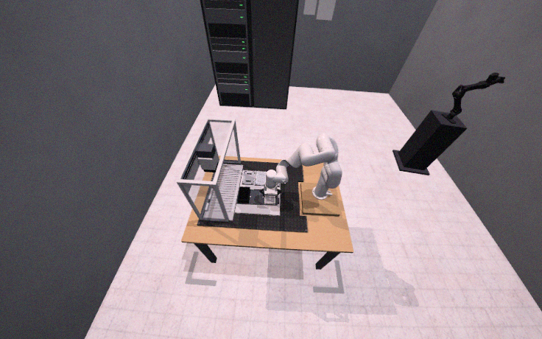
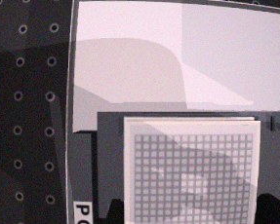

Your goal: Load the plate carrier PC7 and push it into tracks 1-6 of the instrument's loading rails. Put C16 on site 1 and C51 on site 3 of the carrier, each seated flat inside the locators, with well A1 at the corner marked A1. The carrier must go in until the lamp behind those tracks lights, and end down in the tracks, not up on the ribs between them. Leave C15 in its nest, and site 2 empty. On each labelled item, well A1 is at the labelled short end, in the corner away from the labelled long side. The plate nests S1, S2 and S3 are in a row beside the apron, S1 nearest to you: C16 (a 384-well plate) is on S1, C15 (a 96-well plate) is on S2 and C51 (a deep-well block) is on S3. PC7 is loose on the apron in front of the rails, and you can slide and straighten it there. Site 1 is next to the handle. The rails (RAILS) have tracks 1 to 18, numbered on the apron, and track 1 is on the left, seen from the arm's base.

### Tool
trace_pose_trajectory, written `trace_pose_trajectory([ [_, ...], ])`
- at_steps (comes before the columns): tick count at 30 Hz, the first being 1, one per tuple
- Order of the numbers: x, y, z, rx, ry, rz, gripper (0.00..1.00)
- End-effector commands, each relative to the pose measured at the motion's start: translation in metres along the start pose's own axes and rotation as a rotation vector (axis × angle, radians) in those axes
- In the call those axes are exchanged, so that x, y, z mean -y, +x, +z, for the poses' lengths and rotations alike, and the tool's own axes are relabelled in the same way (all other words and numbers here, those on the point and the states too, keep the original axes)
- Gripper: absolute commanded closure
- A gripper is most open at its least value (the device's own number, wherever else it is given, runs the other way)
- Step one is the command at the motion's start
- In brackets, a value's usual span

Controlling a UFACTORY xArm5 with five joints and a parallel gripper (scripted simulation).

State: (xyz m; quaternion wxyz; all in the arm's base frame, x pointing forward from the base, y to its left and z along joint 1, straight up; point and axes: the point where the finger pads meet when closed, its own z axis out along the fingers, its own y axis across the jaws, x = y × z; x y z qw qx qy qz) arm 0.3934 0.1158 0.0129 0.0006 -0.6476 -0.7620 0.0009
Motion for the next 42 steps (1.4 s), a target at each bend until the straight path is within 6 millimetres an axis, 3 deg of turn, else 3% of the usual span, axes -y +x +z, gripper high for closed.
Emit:
trace_pose_trajectory([
  [1, -0.001, 0.0, -0.001, 0.002, -0.004, 0.0, 0.0],
  [42, -0.001, 0.0, -0.058, 0.002, -0.004, 0.0, 0.0],
])
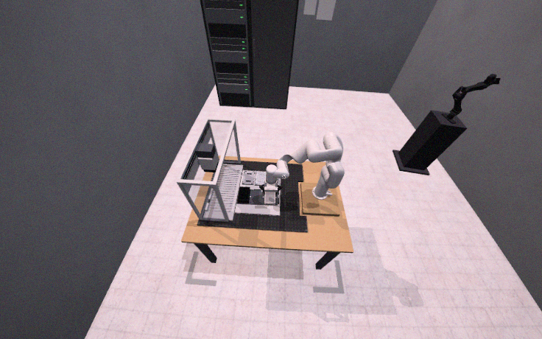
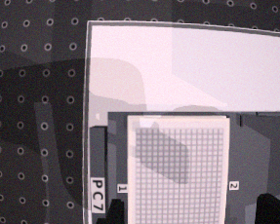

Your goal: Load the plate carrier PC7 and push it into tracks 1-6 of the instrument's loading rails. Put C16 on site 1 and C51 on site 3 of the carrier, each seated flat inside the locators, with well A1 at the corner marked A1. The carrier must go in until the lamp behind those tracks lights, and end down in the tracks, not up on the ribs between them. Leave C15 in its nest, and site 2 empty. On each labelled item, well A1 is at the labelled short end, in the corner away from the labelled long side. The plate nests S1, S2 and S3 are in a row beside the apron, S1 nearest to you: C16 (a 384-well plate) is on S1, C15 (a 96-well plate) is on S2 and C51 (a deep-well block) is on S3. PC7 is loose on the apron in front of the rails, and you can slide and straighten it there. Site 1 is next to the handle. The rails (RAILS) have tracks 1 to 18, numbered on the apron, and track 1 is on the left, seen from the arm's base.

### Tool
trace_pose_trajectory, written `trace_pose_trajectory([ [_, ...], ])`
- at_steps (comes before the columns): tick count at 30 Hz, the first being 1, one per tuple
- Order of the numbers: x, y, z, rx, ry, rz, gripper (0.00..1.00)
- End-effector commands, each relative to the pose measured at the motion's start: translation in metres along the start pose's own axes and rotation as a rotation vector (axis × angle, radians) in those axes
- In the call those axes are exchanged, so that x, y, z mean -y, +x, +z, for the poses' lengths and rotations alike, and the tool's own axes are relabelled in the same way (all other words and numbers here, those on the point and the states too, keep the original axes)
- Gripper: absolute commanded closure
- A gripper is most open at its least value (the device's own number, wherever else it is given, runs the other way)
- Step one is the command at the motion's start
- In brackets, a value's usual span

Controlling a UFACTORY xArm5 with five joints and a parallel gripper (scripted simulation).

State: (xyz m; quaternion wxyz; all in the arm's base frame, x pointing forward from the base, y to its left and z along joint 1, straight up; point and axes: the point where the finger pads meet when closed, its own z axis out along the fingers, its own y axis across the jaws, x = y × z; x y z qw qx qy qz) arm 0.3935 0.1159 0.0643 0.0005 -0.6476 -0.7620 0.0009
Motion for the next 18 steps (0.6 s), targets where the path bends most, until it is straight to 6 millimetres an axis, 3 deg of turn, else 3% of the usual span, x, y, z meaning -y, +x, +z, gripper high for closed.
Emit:
trace_pose_trajectory([
  [1, -0.001, 0.0, -0.008, 0.002, -0.004, 0.0, 0.0],
  [18, -0.001, 0.0, -0.033, 0.002, -0.004, 0.0, 0.0],
])
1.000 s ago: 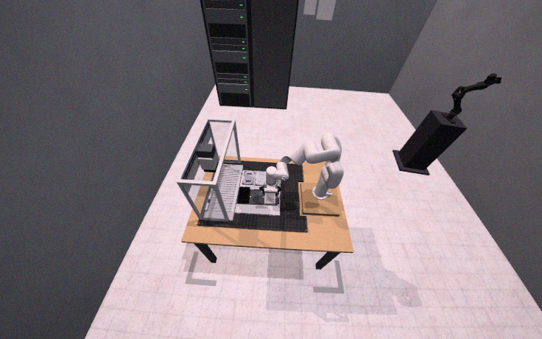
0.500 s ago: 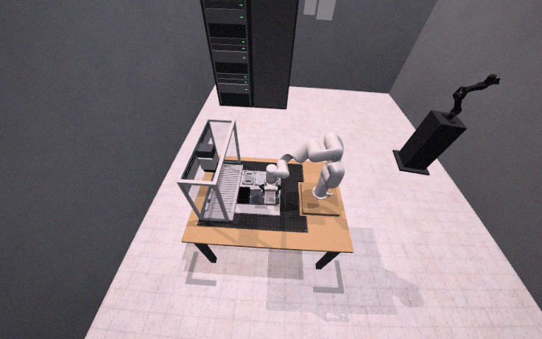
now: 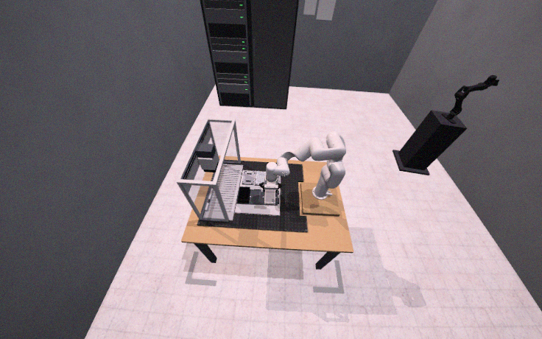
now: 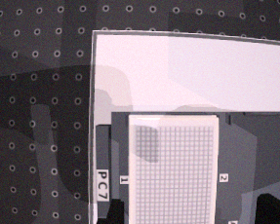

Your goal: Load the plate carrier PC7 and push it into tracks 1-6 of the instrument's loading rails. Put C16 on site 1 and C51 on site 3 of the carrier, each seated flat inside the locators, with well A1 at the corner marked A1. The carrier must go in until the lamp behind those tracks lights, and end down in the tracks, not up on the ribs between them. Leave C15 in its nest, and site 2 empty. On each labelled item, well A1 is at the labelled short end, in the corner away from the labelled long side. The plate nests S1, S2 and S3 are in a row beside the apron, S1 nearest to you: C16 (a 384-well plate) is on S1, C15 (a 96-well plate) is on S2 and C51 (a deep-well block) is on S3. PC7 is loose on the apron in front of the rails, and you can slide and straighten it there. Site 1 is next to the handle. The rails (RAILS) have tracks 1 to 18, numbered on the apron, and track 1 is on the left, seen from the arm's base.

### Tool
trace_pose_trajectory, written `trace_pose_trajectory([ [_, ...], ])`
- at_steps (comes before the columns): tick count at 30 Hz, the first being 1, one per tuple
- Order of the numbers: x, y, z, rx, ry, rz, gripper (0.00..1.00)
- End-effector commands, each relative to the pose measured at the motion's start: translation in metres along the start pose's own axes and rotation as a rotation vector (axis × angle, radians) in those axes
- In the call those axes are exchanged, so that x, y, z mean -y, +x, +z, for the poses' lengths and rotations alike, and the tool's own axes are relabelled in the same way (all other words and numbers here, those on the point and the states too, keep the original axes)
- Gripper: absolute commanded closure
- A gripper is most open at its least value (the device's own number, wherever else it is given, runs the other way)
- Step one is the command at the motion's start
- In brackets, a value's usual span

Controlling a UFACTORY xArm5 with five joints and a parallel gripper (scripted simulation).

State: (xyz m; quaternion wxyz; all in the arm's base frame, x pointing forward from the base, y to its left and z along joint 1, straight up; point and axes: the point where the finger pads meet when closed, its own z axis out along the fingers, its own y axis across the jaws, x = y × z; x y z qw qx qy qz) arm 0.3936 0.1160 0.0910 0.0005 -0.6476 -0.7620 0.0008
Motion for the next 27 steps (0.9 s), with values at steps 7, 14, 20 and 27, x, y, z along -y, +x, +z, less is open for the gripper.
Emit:
trace_pose_trajectory([
  [7, -0.001, 0.0, -0.016, 0.002, -0.004, 0.0, 0.0],
  [14, -0.001, 0.0, -0.027, 0.002, -0.004, 0.0, 0.0],
  [20, -0.001, 0.0, -0.031, 0.002, -0.004, 0.0, 0.0],
  [27, -0.001, 0.0, -0.031, 0.002, -0.004, 0.0, 0.0],
])
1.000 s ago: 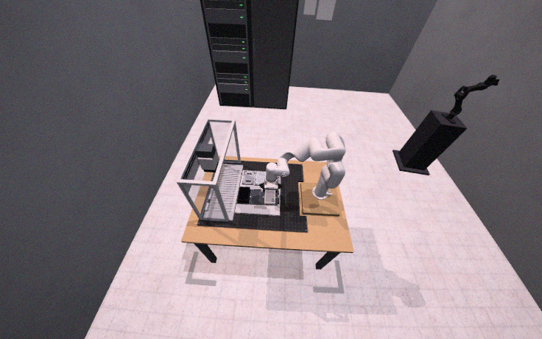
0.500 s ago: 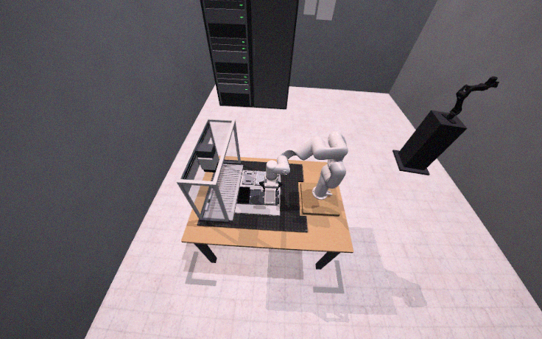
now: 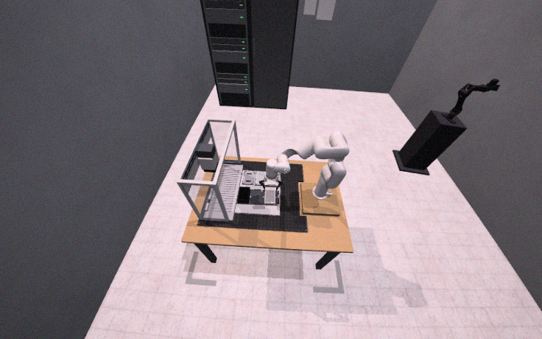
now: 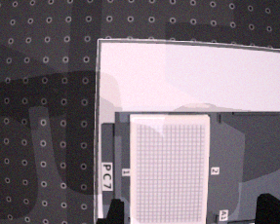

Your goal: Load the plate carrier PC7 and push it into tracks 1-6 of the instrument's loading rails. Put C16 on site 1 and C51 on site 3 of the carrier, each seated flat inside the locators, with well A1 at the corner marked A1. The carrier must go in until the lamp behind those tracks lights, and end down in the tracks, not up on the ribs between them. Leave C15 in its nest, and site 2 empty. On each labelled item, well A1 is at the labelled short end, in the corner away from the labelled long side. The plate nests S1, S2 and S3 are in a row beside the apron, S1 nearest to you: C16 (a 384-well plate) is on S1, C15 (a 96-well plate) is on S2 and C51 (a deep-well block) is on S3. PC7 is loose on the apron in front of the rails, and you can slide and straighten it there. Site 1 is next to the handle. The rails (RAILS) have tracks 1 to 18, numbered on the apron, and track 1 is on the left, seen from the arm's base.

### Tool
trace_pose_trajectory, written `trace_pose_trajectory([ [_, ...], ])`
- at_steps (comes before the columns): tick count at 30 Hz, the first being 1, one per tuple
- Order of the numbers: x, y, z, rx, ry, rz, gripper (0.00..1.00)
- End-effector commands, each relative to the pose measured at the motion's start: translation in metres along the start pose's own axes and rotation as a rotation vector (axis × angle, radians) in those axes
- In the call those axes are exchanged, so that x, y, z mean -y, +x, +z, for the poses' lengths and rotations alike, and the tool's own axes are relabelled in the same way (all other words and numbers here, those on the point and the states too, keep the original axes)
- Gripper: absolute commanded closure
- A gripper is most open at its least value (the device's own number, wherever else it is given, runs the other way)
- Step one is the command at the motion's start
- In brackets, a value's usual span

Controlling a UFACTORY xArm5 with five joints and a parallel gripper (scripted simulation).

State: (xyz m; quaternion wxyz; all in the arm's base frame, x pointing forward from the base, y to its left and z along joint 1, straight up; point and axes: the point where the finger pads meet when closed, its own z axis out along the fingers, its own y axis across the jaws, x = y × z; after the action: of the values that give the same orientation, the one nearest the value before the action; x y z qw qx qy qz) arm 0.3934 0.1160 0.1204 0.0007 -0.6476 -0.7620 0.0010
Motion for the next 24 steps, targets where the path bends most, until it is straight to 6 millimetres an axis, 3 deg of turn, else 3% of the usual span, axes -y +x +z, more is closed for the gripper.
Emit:
trace_pose_trajectory([
  [1, -0.001, 0.0, -0.002, 0.002, -0.004, 0.0, 0.0],
  [24, -0.069, -0.066, 0.006, 0.002, -0.005, 0.028, 0.0],
])
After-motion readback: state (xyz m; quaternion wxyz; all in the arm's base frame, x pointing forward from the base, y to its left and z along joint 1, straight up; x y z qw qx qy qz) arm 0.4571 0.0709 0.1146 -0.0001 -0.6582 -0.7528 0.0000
